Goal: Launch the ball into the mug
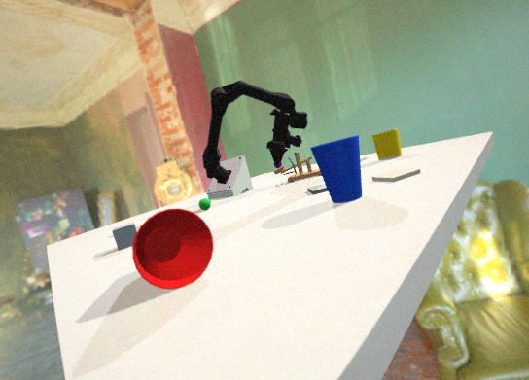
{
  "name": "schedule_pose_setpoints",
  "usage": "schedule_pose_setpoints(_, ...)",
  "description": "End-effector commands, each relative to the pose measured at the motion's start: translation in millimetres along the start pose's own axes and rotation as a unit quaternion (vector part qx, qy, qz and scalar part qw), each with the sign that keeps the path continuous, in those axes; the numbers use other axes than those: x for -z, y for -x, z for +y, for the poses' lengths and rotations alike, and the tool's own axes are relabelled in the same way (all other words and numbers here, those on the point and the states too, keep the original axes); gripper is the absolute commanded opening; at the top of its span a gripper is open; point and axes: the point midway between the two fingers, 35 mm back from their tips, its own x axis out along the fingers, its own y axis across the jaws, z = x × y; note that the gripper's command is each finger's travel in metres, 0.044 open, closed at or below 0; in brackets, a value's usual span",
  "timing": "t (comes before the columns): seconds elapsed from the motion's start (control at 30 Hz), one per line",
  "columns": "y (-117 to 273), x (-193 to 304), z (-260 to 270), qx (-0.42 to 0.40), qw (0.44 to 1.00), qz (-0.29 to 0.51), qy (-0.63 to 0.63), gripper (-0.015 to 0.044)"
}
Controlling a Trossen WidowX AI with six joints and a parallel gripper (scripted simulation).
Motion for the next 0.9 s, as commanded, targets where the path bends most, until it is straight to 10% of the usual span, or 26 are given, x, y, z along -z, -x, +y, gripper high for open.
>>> schedule_pose_setpoints(0.0, 1, 0, 0, -0.001, 1.0, 0.0, -0.001, 0.0184)
schedule_pose_setpoints(0.33, 100, 42, -1, -0.041, 0.996, -0.076, 0.003, 0.044)
schedule_pose_setpoints(0.87, 128, -64, 24, -0.069, 0.962, -0.254, 0.076, 0.044)
